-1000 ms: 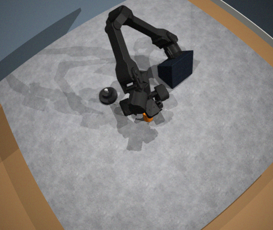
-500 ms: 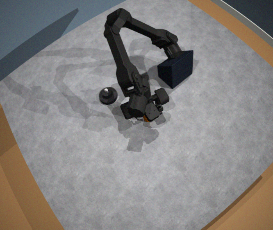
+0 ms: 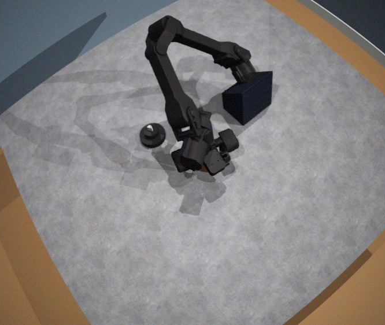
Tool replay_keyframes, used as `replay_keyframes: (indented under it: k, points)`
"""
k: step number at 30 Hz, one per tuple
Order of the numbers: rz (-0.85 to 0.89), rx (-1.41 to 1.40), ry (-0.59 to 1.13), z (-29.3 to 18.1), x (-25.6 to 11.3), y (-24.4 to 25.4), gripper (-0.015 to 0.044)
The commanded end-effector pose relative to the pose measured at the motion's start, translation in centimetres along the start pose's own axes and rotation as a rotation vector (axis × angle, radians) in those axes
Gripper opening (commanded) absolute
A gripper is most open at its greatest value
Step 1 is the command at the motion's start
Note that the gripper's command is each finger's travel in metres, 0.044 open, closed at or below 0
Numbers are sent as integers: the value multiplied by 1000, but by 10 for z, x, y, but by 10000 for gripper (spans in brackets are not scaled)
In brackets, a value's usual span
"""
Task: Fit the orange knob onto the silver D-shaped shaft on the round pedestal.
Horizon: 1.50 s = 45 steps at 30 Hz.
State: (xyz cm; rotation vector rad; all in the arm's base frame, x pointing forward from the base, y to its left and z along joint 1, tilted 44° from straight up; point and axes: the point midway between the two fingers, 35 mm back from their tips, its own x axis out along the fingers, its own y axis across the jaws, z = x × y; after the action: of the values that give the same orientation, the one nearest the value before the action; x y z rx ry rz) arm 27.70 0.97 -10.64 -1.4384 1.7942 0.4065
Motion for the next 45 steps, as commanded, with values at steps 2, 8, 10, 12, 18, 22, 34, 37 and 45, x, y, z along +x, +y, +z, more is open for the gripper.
replay_keyframes:
  k: [2,8,10,12,18,22,34,37,45]
  points:
    - [0,-9,9,-2,10,2,440]
    - [0,-9,10,-3,15,2,414]
    - [0,-9,10,-3,15,2,361]
    - [0,-9,10,-3,15,2,309]
    - [0,-9,10,-3,15,2,171]
    - [0,-9,10,-3,15,2,144]
    - [-16,1,-25,9,-31,-4,0]
    - [-11,-2,-22,10,-50,-4,0]
    - [0,-9,-3,4,-108,0,0]
